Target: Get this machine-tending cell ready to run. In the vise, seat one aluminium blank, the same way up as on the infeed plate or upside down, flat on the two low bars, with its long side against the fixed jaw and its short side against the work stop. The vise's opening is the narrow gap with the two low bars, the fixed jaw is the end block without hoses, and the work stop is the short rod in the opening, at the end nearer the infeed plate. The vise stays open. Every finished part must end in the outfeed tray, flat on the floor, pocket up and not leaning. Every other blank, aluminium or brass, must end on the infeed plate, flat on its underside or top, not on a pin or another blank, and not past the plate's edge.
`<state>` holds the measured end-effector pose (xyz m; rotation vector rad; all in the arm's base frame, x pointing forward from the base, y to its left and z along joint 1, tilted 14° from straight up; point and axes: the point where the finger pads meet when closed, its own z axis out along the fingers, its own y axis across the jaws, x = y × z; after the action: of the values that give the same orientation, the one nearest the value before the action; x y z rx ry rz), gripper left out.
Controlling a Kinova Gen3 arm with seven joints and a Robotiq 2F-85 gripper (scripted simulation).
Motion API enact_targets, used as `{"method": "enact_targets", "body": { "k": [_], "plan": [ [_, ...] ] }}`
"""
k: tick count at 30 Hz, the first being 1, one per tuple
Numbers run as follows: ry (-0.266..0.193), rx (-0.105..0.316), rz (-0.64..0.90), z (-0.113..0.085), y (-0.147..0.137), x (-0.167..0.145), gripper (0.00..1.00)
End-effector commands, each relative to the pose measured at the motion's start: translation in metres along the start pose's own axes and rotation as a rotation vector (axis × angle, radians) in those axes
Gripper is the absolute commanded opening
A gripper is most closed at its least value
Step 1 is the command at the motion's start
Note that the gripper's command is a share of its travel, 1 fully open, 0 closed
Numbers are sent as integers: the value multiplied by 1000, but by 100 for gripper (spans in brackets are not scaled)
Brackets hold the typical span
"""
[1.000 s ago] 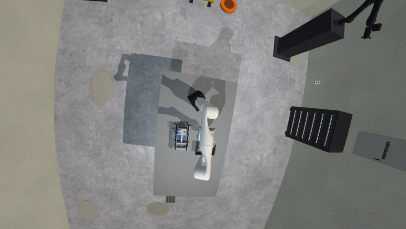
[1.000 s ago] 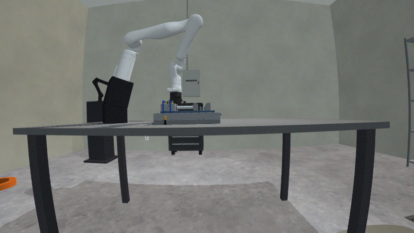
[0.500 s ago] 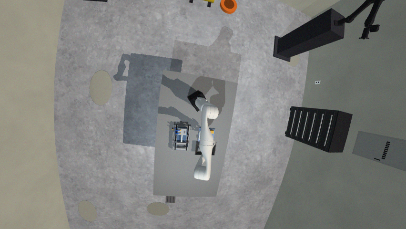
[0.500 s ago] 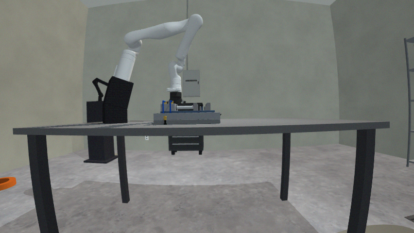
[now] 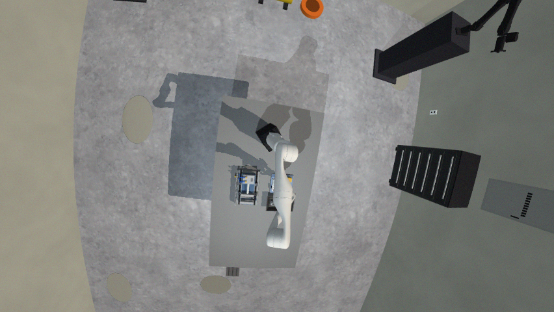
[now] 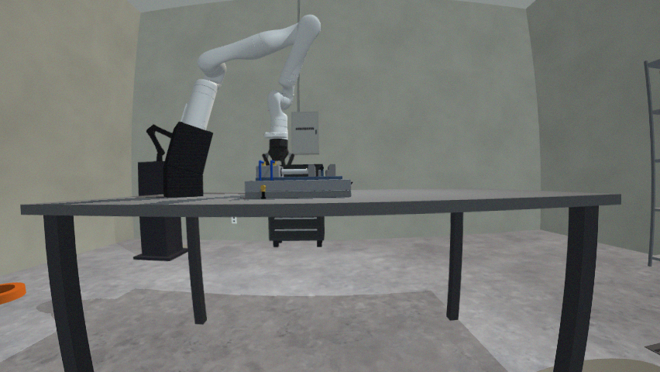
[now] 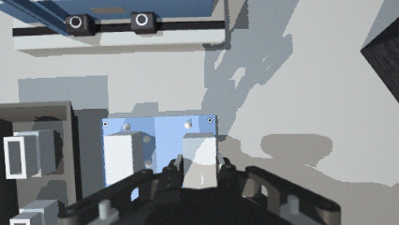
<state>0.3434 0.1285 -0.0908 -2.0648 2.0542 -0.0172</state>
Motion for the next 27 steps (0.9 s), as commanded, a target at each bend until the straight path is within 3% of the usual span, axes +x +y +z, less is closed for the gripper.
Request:
{"method": "enact_targets", "body": {
  "k": [1,8,16,27],
  "plan": [
    [2,22,-6,-19,-9,1,0],
    [2,22,-6,-52,-8,0,0],
    [2,22,-6,-73,-8,0,0],
    [2,22,-6,-85,-8,0,0]
  ]
}}
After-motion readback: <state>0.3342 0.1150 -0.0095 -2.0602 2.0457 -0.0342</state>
